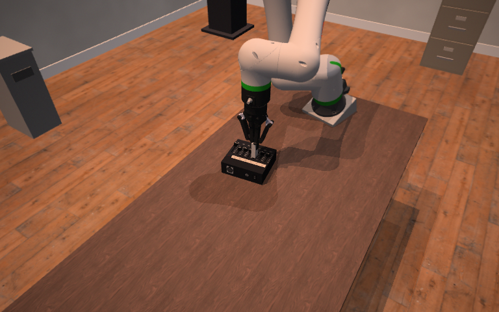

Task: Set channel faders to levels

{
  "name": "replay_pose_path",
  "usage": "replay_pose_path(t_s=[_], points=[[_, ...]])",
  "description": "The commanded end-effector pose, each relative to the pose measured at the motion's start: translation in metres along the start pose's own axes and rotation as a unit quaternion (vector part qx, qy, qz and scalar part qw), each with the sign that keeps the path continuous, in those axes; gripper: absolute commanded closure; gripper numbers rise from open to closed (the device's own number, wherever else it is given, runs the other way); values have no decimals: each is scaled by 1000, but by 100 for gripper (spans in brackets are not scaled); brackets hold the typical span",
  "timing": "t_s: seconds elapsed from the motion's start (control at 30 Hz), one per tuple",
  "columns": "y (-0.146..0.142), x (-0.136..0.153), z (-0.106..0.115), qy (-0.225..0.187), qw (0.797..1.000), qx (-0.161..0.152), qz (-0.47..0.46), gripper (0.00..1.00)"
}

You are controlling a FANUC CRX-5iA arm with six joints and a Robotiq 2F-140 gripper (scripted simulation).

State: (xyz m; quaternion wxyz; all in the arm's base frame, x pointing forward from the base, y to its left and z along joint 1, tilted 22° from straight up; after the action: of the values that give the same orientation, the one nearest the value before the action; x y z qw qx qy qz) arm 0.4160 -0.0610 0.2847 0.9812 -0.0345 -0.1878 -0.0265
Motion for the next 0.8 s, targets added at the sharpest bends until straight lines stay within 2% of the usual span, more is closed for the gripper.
replay_pose_path(t_s=[0.0,0.77], points=[[0,0,0,0,1000,0,0,100],[1,4,0,0,1000,0,0,100]])
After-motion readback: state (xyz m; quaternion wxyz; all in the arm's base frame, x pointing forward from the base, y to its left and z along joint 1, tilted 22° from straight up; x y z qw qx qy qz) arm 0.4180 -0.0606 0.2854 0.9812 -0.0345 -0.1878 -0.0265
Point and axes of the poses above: the point where the finger pads meet when closed, its own z axis back along the fingers, its own y axis across the jaws, x = y × z, the point moved 6 cm from there along z, back along the fingers, and after that the axes turned 13 degrees about -z, right-handed, at the moved point
